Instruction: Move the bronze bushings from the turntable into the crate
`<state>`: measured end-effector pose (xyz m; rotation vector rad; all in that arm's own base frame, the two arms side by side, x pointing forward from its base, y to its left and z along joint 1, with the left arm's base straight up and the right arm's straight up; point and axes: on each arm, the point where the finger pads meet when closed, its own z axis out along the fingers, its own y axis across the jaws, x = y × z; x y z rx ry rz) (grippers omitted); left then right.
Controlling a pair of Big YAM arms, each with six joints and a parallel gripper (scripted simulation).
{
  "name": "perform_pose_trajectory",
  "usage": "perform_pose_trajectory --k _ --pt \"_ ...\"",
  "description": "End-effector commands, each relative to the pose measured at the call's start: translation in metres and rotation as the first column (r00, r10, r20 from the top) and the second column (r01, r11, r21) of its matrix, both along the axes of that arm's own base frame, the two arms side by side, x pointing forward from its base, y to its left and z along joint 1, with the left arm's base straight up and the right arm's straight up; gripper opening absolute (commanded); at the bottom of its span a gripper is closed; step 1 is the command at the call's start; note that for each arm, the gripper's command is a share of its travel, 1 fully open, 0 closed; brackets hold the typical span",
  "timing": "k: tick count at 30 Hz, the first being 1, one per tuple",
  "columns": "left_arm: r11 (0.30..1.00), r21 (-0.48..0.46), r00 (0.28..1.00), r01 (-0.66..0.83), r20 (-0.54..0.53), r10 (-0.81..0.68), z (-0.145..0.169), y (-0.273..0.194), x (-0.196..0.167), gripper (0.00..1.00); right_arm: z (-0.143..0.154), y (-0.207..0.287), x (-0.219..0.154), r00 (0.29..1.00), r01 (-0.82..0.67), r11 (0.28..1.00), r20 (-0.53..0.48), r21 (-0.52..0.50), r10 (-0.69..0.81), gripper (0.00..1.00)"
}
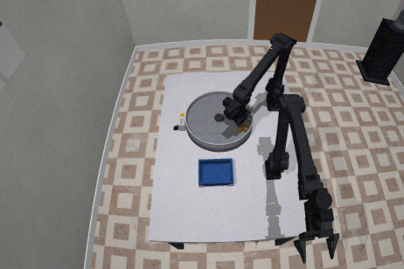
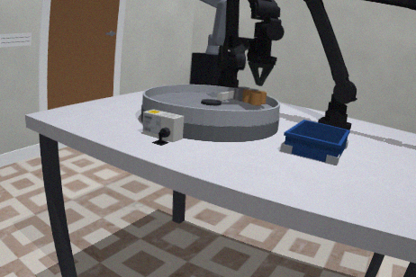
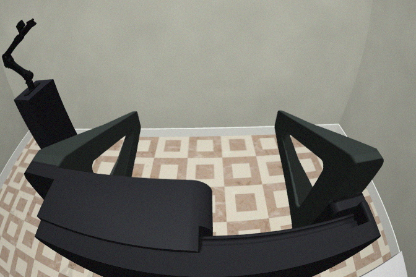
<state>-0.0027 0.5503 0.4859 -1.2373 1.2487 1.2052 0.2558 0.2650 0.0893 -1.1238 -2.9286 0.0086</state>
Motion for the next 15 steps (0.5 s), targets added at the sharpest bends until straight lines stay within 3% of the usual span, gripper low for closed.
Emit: perform_pose_trajectory --k 1,6,11,15 --pt "0.999 0.042 1.000 -0.005 0.015 0.005 0.015 -0.005 -0.003 1.00 0.009 0.007 0.014 1.000 0.015 1.000 0.023 0.020 -0.016 0.15" --pt "0.999 0.042 1.000 -0.005 0.015 0.005 0.015 -0.005 -0.003 1.00 0.007 0.006 0.014 1.000 0.015 1.000 0.020 0.018 -0.016 0.15" --pt "0.999 0.042 1.000 -0.005 0.015 0.005 0.015 -0.005 -0.003 1.00 -0.021 -0.001 0.008 1.000 0.012 1.000 0.006 0.004 -0.012 0.15" --pt "0.999 0.042 1.000 -0.005 0.015 0.005 0.015 -0.005 -0.003 1.00 -0.025 -0.001 0.008 1.000 0.011 1.000 0.006 0.004 -0.011 0.15"
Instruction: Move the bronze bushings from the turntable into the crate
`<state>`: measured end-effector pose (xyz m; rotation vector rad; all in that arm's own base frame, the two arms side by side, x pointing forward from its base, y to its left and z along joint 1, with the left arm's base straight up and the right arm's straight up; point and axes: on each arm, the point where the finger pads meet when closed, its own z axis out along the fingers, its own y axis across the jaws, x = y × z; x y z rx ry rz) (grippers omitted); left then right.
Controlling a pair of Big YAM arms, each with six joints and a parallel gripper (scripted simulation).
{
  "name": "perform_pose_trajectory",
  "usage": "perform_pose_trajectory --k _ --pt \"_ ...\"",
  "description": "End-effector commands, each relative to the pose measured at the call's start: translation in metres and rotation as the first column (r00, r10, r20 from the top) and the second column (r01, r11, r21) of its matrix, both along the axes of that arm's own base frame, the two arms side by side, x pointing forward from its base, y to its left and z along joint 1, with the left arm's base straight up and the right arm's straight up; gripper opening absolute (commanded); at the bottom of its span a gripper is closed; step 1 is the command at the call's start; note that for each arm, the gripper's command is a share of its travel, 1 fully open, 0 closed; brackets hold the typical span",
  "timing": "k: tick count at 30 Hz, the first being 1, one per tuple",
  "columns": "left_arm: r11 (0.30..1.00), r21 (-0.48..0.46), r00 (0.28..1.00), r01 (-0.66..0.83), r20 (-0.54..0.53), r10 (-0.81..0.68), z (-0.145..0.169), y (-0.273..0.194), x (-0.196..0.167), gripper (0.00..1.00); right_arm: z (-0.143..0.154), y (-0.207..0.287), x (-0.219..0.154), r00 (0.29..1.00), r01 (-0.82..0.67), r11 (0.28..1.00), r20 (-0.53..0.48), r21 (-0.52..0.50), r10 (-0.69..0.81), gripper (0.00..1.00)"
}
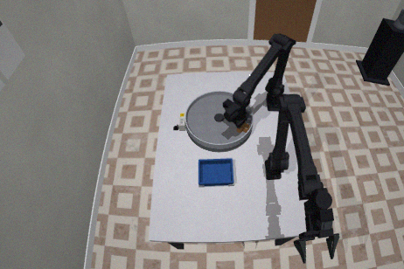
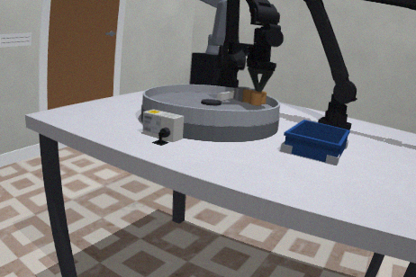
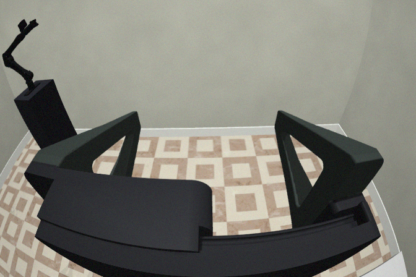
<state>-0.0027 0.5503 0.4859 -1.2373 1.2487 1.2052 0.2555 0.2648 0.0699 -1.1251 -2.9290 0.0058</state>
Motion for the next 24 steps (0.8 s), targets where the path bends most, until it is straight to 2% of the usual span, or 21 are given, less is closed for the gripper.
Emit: perform_pose_trajectory --k 1,4,7,8,24 --pt "0.999 0.042 1.000 -0.005 0.015 0.005 0.015 -0.005 -0.003 1.00 -0.006 -0.001 0.008 1.000 0.011 1.000 0.005 0.002 -0.011 0.15" --pt "0.999 0.042 1.000 -0.005 0.015 0.005 0.015 -0.005 -0.003 1.00 0.015 0.009 0.017 0.999 0.010 0.999 0.046 0.045 -0.012 0.15" --pt "0.999 0.042 1.000 -0.005 0.015 0.005 0.015 -0.005 -0.003 1.00 0.014 0.008 0.016 0.999 0.010 0.999 0.043 0.042 -0.012 0.15" --pt "0.999 0.042 1.000 -0.005 0.015 0.005 0.015 -0.005 -0.003 1.00 0.003 0.007 0.015 1.000 0.011 1.000 0.020 0.017 -0.011 0.15" --pt "0.999 0.042 1.000 -0.005 0.015 0.005 0.015 -0.005 -0.003 1.00 0.006 0.007 0.015 1.000 0.012 1.000 0.026 0.023 -0.012 0.15"
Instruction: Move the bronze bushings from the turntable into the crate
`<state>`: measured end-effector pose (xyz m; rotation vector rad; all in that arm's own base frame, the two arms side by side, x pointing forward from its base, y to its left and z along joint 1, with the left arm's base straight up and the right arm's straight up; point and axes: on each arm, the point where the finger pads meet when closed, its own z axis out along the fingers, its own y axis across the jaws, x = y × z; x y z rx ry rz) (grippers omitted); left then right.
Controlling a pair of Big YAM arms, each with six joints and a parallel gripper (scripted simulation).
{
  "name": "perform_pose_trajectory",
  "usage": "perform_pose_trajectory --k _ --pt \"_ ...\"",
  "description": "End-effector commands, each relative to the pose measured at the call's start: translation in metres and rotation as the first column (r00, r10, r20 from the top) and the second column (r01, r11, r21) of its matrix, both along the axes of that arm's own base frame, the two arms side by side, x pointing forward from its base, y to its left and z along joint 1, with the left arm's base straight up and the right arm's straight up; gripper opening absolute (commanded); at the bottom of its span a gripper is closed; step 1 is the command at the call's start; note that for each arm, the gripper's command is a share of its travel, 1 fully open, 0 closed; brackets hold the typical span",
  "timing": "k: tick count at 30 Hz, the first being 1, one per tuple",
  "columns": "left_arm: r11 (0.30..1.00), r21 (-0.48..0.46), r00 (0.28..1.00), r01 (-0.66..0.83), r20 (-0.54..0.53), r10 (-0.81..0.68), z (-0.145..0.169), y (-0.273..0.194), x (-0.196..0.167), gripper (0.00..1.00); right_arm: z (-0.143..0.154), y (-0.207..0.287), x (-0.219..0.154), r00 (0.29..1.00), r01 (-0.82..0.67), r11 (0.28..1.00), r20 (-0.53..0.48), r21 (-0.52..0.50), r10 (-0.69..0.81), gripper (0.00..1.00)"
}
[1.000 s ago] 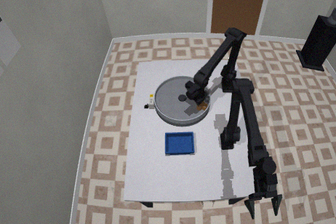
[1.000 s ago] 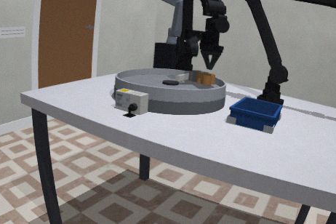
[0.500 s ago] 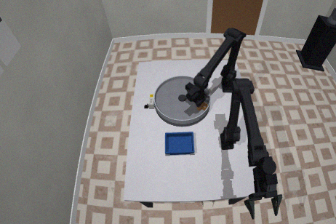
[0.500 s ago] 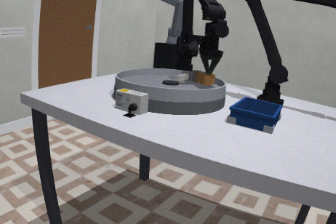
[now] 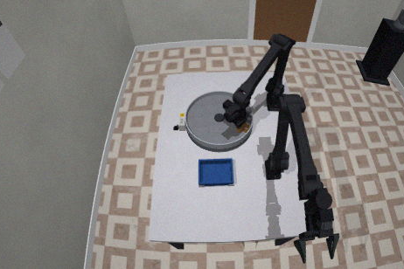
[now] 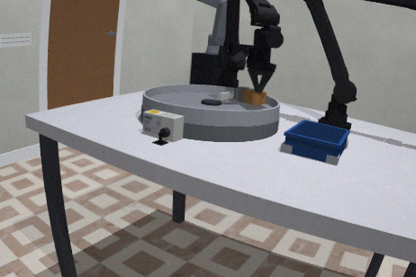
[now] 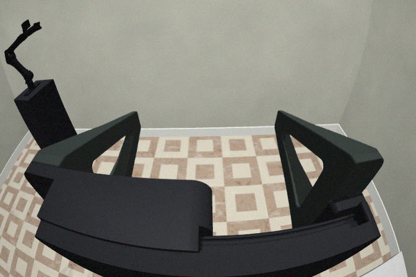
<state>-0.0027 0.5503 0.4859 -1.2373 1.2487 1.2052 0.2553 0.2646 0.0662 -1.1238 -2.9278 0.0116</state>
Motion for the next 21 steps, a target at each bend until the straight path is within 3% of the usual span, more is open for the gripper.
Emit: perform_pose_trajectory --k 1,10,21 --pt "0.999 0.042 1.000 -0.005 0.015 0.005 0.015 -0.005 -0.003 1.00 0.010 0.007 0.015 1.000 0.012 1.000 0.029 0.026 -0.013 0.15" --pt "0.999 0.042 1.000 -0.005 0.015 0.005 0.015 -0.005 -0.003 1.00 0.010 0.007 0.015 1.000 0.012 1.000 0.028 0.026 -0.013 0.15" --pt "0.999 0.042 1.000 -0.005 0.015 0.005 0.015 -0.005 -0.003 1.00 -0.013 -0.001 0.008 1.000 0.010 1.000 0.008 0.005 -0.010 0.15"
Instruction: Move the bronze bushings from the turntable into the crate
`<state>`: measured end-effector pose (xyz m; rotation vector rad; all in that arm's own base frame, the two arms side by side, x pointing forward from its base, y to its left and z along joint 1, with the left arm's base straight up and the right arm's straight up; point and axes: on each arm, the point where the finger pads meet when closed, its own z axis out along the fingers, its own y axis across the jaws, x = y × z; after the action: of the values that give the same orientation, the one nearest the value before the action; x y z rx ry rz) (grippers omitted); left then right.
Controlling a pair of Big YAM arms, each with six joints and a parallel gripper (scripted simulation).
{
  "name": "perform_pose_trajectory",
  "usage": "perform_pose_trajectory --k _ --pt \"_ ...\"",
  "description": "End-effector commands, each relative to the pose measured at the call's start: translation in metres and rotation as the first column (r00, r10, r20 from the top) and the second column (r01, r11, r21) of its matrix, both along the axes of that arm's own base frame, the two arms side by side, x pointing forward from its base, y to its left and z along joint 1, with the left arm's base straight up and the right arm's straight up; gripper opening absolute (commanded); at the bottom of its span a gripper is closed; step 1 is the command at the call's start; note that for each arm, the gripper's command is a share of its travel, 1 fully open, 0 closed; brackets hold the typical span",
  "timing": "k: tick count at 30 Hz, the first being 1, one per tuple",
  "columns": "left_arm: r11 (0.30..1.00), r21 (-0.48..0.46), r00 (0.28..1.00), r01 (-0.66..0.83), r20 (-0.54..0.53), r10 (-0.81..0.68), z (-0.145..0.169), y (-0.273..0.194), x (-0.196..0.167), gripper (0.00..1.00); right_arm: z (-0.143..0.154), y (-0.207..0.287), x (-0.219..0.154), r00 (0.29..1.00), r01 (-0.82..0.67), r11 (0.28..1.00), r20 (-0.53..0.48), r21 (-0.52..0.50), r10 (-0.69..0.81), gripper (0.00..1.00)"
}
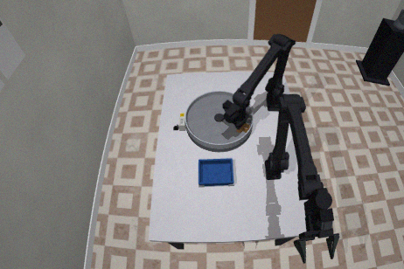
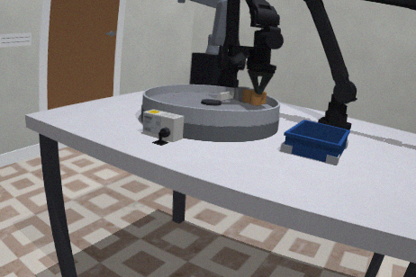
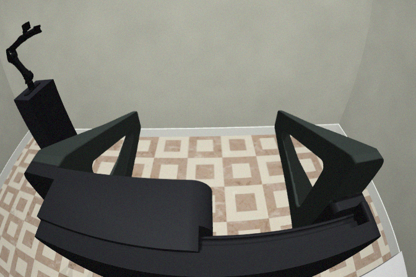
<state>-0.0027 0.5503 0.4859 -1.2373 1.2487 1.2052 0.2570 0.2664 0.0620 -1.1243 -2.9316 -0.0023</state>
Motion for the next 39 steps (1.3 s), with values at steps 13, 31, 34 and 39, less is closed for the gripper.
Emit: perform_pose_trajectory --k 13,31,34,39 --pt "0.999 0.042 1.000 -0.005 0.015 0.005 0.015 -0.005 -0.003 1.00 -0.006 0.001 0.010 1.000 0.011 1.000 0.020 0.018 -0.011 0.15" --pt "0.999 0.042 1.000 -0.005 0.015 0.005 0.015 -0.005 -0.003 1.00 -0.009 0.001 0.010 1.000 0.011 1.000 0.014 0.011 -0.011 0.15" --pt "0.999 0.042 1.000 -0.005 0.015 0.005 0.015 -0.005 -0.003 1.00 -0.009 0.001 0.010 1.000 0.011 1.000 0.014 0.011 -0.011 0.15" --pt "0.999 0.042 1.000 -0.005 0.015 0.005 0.015 -0.005 -0.003 1.00 -0.009 0.001 0.010 1.000 0.011 1.000 0.014 0.011 -0.011 0.15"
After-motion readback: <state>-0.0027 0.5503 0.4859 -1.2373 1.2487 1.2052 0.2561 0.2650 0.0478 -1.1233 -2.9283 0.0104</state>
